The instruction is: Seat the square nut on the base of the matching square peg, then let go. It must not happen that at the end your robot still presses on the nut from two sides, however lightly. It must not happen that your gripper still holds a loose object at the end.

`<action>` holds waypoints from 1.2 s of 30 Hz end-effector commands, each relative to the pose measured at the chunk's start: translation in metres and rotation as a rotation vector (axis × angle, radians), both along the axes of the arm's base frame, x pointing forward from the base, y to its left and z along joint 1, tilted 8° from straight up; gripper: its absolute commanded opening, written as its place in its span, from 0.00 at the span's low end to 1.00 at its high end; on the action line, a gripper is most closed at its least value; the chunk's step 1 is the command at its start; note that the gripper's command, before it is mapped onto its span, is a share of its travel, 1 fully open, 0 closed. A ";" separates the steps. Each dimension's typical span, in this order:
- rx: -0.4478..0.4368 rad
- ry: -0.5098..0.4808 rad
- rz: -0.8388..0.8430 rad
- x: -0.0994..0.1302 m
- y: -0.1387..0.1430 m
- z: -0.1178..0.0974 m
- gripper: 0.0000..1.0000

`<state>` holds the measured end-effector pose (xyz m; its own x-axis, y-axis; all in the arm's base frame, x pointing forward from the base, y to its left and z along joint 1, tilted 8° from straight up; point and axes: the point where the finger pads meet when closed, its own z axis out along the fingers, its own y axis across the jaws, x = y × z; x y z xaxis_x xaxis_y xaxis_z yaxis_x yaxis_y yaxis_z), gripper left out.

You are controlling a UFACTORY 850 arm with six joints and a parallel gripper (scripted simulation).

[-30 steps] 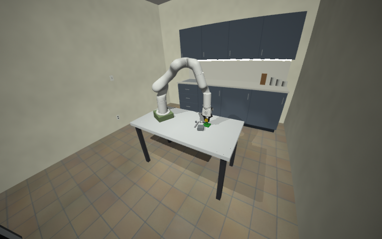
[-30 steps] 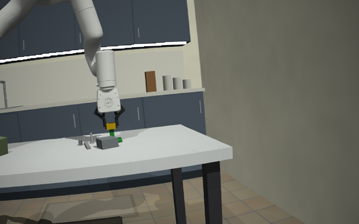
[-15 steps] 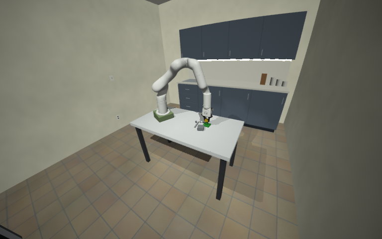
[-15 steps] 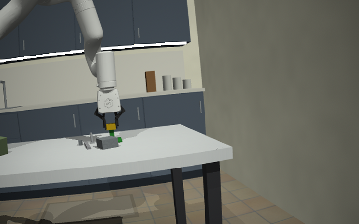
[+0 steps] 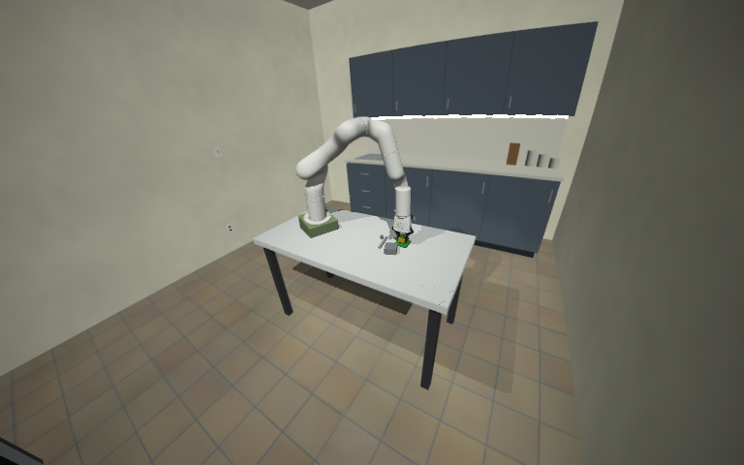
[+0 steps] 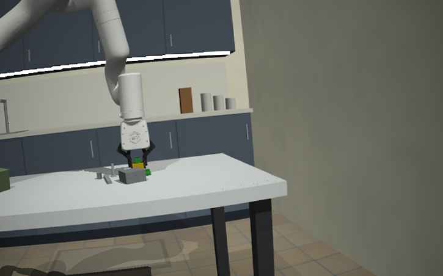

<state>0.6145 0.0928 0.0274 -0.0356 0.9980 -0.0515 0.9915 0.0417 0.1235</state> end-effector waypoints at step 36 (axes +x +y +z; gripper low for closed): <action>0.000 0.001 0.000 0.001 0.000 -0.007 1.00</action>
<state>0.6137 0.0920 0.0187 -0.0355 0.9980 -0.0529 0.9920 0.0416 0.1188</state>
